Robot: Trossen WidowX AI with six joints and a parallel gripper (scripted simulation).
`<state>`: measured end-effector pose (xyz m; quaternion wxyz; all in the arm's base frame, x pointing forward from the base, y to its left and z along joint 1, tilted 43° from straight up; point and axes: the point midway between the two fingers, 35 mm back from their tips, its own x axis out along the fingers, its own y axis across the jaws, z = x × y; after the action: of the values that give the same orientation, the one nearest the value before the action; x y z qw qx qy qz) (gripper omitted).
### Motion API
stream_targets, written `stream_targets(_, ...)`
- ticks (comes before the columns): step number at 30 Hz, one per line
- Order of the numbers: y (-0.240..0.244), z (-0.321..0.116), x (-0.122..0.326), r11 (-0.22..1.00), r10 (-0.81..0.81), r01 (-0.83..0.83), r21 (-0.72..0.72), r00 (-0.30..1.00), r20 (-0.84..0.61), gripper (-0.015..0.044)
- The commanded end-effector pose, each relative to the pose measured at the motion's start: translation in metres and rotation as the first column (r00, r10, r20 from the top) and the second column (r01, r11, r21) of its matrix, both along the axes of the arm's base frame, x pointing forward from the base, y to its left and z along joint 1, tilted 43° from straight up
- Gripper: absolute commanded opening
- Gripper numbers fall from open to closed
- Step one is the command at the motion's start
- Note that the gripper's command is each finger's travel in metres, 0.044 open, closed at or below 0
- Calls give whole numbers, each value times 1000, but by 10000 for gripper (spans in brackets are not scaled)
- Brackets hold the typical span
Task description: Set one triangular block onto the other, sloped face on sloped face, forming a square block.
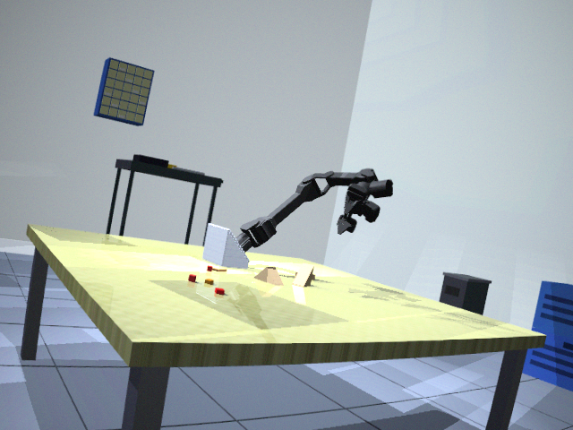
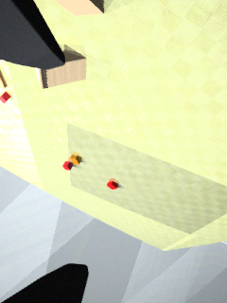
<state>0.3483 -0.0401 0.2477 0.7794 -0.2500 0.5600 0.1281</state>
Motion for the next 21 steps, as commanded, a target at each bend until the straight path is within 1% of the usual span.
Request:
stream_targets(1,-17,-60,-3,992,3,26,126,975,-221,440)
stream_targets(4,-28,-110,-14,959,19,94,266,919,-395,440)
stream_targets(6,-34,-140,-24,917,39,165,363,869,-493,440)
stream_targets(10,-41,-187,-47,780,90,340,525,769,-632,440)
stream_targets(12,-42,-194,-50,750,100,372,547,753,-650,440)
stream_targets(17,-42,-195,-51,750,101,372,547,753,-650,440)
stream_targets(21,-30,-214,-54,747,103,375,548,749,-654,440)
